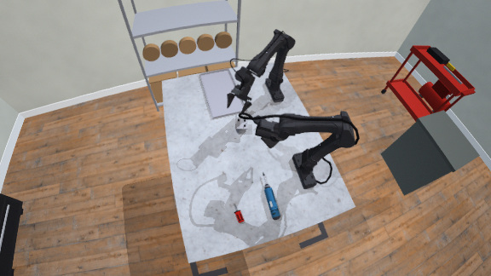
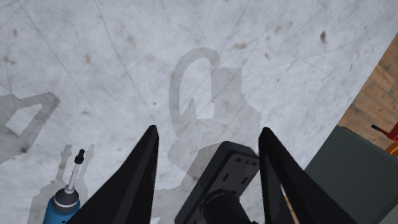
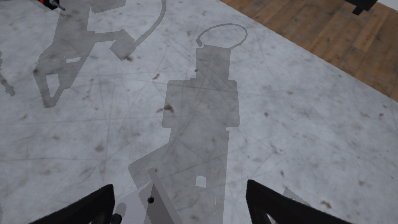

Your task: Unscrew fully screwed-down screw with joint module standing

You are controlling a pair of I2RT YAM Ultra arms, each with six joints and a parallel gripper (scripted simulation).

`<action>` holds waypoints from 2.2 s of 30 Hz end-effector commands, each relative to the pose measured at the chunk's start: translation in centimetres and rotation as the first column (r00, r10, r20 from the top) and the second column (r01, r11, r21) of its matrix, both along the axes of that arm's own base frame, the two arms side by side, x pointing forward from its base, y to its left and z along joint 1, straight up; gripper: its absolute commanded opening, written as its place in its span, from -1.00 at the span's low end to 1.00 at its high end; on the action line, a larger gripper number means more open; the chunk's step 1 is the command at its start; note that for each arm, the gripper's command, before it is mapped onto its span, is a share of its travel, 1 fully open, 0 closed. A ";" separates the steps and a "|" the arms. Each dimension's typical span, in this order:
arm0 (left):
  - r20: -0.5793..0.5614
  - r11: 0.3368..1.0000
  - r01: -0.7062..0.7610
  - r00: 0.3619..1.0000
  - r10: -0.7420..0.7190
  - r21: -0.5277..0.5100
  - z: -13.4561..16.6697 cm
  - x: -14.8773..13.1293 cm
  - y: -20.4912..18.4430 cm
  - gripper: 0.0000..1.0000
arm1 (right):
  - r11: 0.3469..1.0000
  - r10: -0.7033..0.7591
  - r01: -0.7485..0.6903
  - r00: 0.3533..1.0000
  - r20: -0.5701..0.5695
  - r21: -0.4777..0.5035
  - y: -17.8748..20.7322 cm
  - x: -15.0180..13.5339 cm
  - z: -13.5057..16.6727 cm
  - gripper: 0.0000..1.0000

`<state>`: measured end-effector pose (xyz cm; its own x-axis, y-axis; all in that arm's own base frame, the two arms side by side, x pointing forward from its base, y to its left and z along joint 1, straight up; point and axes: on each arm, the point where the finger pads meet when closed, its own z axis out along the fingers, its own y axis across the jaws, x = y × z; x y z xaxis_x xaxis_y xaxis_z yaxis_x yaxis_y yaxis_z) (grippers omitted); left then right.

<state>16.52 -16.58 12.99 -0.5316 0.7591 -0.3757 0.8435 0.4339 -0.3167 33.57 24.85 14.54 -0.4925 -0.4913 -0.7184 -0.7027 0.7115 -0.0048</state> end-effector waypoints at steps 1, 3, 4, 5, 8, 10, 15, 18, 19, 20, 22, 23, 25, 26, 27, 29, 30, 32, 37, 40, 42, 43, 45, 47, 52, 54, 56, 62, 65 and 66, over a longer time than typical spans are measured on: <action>0.046 0.987 0.151 0.988 -0.148 -0.057 0.9 -1.6 -1.2 0.30 | 1.000 0.007 -0.007 1.000 0.007 0.008 0.2 0.0 0.5 0.72; 0.034 0.987 0.150 0.988 -0.148 -0.053 0.6 -1.6 -1.2 0.30 | 1.000 0.007 -0.007 1.000 0.007 0.008 0.2 0.0 0.5 0.72; 0.031 0.987 0.150 0.988 -0.148 -0.052 0.6 -1.6 -1.2 0.30 | 1.000 0.007 -0.007 1.000 0.007 0.008 0.2 0.0 0.5 0.72; 0.031 0.987 0.150 0.988 -0.148 -0.052 0.6 -1.6 -1.2 0.30 | 1.000 0.007 -0.007 1.000 0.007 0.008 0.2 0.0 0.5 0.72; 0.052 0.976 0.209 0.977 -0.206 -0.068 0.6 -2.6 -1.4 0.30 | 1.000 0.007 -0.007 1.000 0.007 0.008 0.2 0.0 0.5 0.72; 0.092 0.959 0.269 0.961 -0.261 -0.087 1.3 -2.9 -2.0 0.30 | 1.000 0.007 -0.007 1.000 0.007 0.008 0.2 0.0 0.5 0.72; 0.141 0.905 0.410 0.908 -0.394 -0.114 1.5 -4.8 -2.8 0.30 | 1.000 0.007 -0.007 1.000 0.007 0.008 0.2 0.0 0.5 0.72; 0.182 0.861 0.492 0.865 -0.467 -0.128 2.0 -5.7 -3.4 0.30 | 1.000 0.007 -0.007 1.000 0.007 0.008 0.2 0.0 0.5 0.72; 0.182 0.861 0.492 0.865 -0.467 -0.128 2.0 -5.7 -3.4 0.30 | 1.000 0.007 -0.007 1.000 0.007 0.008 0.2 0.0 0.5 0.72; 0.173 0.862 0.491 0.867 -0.468 -0.127 1.8 -5.7 -3.4 0.30 | 1.000 0.007 -0.007 1.000 0.007 0.008 0.2 0.0 0.5 0.72; 0.169 0.862 0.491 0.867 -0.469 -0.126 1.7 -5.6 -3.4 0.30 | 1.000 0.007 -0.007 1.000 0.007 0.008 0.2 0.0 0.5 0.72; 0.169 0.862 0.491 0.867 -0.469 -0.126 1.7 -5.6 -3.4 0.30 | 1.000 0.007 -0.007 1.000 0.007 0.008 0.2 0.0 0.5 0.72; 0.200 0.829 0.542 0.835 -0.512 -0.137 1.9 -6.5 -3.6 0.30 | 1.000 0.007 -0.007 1.000 0.007 0.008 0.2 0.0 0.5 0.72; 0.216 0.812 0.567 0.818 -0.533 -0.142 2.1 -6.8 -3.7 0.30 | 1.000 0.007 -0.007 1.000 0.007 0.008 0.2 0.0 0.5 0.72; 0.247 0.792 0.593 0.797 -0.551 -0.146 2.7 -6.9 -4.0 0.30 | 1.000 0.007 -0.007 1.000 0.007 0.008 0.2 0.0 0.5 0.72; 0.270 0.753 0.640 0.760 -0.591 -0.153 2.8 -7.7 -4.2 0.30 | 1.000 0.007 -0.007 1.000 0.007 0.008 0.2 0.0 0.5 0.72; 0.279 0.733 0.662 0.742 -0.610 -0.156 2.8 -8.1 -4.3 0.30 | 1.000 0.007 -0.007 1.000 0.007 0.008 0.2 0.0 0.5 0.72; 0.302 0.691 0.705 0.702 -0.645 -0.160 2.8 -8.9 -4.5 0.30 | 1.000 0.007 -0.007 1.000 0.007 0.008 0.2 0.0 0.5 0.72; 0.336 0.623 0.765 0.638 -0.693 -0.164 3.1 -9.9 -4.9 0.30 | 1.000 0.007 -0.007 1.000 0.007 0.008 0.2 0.0 0.5 0.72; 0.332 0.624 0.764 0.638 -0.694 -0.165 3.0 -9.9 -4.9 0.30 | 1.000 0.007 -0.007 1.000 0.007 0.008 0.2 0.0 0.5 0.72; 0.368 0.575 0.801 0.592 -0.717 -0.167 3.3 -10.8 -4.9 0.30 | 1.000 0.007 -0.007 1.000 0.007 0.008 0.2 0.0 0.5 0.72; 0.384 0.550 0.818 0.568 -0.728 -0.168 3.4 -11.1 -5.0 0.30 | 1.000 0.007 -0.007 1.000 0.007 0.008 0.2 0.0 0.5 0.72; 0.432 0.497 0.852 0.515 -0.740 -0.163 4.3 -11.6 -5.3 0.30 | 1.000 0.007 -0.007 1.000 0.007 0.008 0.2 0.0 0.5 0.72; 0.451 0.446 0.880 0.469 -0.759 -0.164 4.1 -12.5 -5.3 0.30 | 1.000 0.007 -0.007 1.000 0.007 0.008 0.2 0.0 0.5 0.72; 0.517 0.309 0.938 0.343 -0.784 -0.153 4.6 -14.3 -5.5 0.30 | 1.000 0.007 -0.007 1.000 0.007 0.008 0.2 0.0 0.5 0.72; 0.507 0.311 0.937 0.347 -0.789 -0.158 4.4 -14.3 -5.5 0.30 | 1.000 0.007 -0.007 1.000 0.007 0.008 0.2 0.0 0.5 0.72; 0.504 0.311 0.937 0.348 -0.791 -0.159 4.3 -14.3 -5.5 0.30 | 1.000 0.007 -0.007 1.000 0.007 0.008 0.2 0.0 0.5 0.72; 0.504 0.321 0.934 0.356 -0.787 -0.159 4.3 -14.0 -5.5 0.30 | 1.000 0.007 -0.007 1.000 0.007 0.008 0.2 0.0 0.5 0.72; 0.504 0.321 0.934 0.357 -0.787 -0.159 4.3 -14.0 -5.5 0.30 | 1.000 0.007 -0.007 1.000 0.007 0.008 0.2 0.0 0.5 0.72; 0.504 0.322 0.933 0.357 -0.787 -0.159 4.3 -14.0 -5.5 0.30 | 1.000 0.007 -0.007 1.000 0.007 0.008 0.2 0.0 0.5 0.72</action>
<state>3.12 -22.38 17.38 0.5483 0.4709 -0.6911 0.7224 -0.6830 0.1078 33.57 24.85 14.54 -0.4925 -0.4913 -0.7184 -0.7027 0.7115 -0.0048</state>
